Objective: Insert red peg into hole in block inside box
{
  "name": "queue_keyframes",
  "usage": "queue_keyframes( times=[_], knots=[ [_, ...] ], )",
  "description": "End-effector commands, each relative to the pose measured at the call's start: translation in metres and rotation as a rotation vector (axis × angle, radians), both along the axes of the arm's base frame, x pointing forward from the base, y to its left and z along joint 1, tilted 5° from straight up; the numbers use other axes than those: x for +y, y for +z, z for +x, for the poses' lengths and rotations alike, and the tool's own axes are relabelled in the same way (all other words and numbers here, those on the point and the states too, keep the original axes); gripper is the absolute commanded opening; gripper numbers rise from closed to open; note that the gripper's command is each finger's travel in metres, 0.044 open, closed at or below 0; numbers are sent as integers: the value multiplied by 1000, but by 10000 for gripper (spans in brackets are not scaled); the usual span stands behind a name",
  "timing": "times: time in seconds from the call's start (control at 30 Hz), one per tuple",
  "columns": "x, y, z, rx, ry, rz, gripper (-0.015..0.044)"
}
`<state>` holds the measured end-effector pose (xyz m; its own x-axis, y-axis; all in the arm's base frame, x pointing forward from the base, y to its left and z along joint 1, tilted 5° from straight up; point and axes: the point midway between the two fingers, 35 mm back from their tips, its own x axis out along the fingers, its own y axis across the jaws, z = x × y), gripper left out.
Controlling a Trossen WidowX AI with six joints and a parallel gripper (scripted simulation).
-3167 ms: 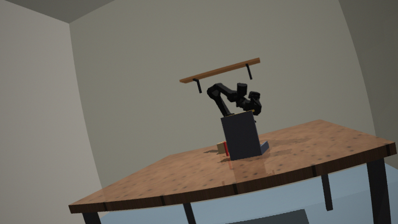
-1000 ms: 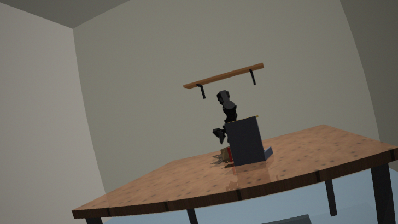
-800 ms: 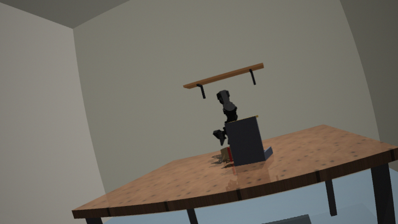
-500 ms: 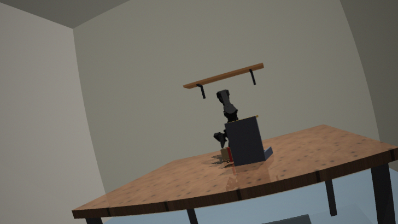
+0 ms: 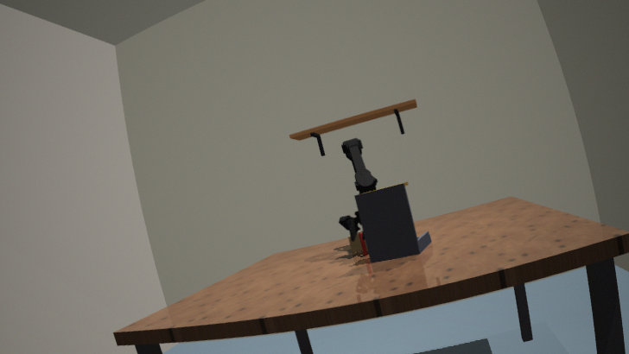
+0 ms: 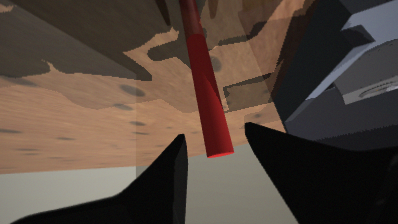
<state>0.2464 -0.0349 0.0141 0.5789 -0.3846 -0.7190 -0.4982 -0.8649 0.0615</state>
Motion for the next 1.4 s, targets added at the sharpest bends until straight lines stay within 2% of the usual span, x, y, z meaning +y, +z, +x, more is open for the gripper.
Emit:
queue_keyframes(
  times=[0.0,0.33,0.57,0.73,1.37],
  knots=[
    [0,-7,-2,1,4,0,220],
    [-1,-18,-5,2,4,0,220],
    [-2,-16,-5,3,-1,-2,36],
    [-2,-16,-5,3,-1,-2,3],
    [-1,1,-1,2,1,-1,0]
  ],
)
